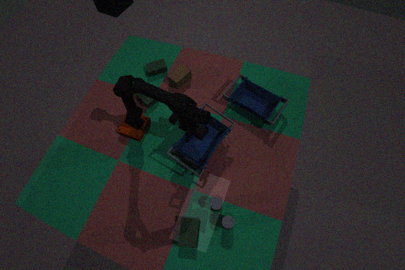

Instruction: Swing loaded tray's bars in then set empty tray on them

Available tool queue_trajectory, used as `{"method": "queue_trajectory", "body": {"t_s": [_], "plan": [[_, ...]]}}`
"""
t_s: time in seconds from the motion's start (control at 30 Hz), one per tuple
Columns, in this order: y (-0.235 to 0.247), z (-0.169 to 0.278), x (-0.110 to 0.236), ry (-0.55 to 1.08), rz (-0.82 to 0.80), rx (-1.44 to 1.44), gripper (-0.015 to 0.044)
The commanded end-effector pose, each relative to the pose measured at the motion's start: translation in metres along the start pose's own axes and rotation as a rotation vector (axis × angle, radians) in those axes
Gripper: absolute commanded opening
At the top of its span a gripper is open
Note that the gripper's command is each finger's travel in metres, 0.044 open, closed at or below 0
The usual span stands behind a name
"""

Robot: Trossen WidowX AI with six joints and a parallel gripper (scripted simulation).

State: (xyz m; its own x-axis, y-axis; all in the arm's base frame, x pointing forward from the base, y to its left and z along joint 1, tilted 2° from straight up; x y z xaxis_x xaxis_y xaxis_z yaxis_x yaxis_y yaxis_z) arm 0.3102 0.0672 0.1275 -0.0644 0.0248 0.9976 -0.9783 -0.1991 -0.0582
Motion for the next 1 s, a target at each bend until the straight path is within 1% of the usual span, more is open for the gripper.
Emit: {"method": "queue_trajectory", "body": {"t_s": [0.0, 0.57, 0.6, 0.97], "plan": [[0.006, -0.001, -0.006, -0.007, -0.031, -0.004, 0.0000], [0.006, -0.001, -0.006, -0.007, -0.031, -0.004, 0.0000], [0.000, 0.000, 0.000, 0.000, -0.001, 0.000, 0.0000], [0.009, -0.002, -0.013, -0.007, -0.031, -0.004, 0.0000]]}}
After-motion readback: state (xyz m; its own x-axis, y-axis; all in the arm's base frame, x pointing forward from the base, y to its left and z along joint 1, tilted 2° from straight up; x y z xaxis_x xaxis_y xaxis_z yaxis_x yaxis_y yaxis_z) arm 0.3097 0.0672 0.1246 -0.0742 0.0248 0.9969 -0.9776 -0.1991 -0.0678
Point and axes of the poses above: the point midway between the two fingers, 35 mm back from their tips, its own x axis back along the fingers, its own y axis across the jaws, z = x × y, the point moved 2 cm from there along x, back along the fingers, and after that the axes turned 15 degrees about x, right-handed, at the moved point
